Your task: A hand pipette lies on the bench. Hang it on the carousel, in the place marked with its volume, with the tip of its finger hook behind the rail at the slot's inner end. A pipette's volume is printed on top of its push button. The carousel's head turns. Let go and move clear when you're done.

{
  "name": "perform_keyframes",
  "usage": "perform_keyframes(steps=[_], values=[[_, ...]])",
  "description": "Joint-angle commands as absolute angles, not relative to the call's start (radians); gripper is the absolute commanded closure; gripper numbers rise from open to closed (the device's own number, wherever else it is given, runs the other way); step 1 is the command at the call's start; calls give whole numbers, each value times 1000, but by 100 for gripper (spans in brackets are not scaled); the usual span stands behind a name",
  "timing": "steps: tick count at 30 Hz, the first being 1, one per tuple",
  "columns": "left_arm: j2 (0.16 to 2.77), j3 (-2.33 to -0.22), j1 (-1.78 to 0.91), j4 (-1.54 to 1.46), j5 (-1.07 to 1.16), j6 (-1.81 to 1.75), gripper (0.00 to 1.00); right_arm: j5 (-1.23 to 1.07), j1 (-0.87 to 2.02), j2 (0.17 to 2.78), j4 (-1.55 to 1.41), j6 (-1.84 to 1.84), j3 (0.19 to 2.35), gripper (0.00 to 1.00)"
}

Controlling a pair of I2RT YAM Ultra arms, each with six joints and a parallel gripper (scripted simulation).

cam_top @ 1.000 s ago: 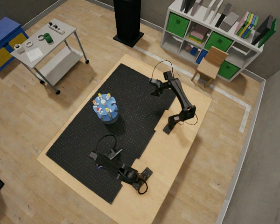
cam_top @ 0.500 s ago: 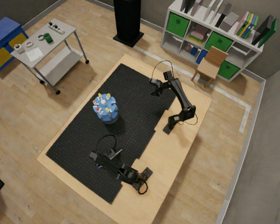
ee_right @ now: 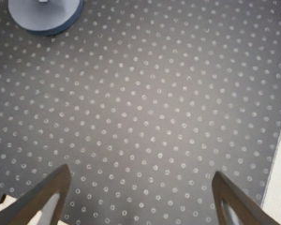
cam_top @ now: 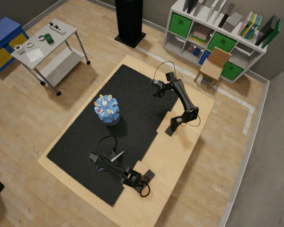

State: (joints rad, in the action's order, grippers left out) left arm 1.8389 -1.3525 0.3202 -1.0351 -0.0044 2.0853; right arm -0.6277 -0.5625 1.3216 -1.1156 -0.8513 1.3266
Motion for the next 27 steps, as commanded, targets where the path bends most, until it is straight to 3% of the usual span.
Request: perform_keyframes(steps=[1,27], values=[[1833,-1385,320,-1102,9,2094,46,-648,-572,1317,-1103,-857,1341,0],[1799,-1603,320,-1348,9,2094,46,-648,-572,1317,-1103,-857,1341,0]])
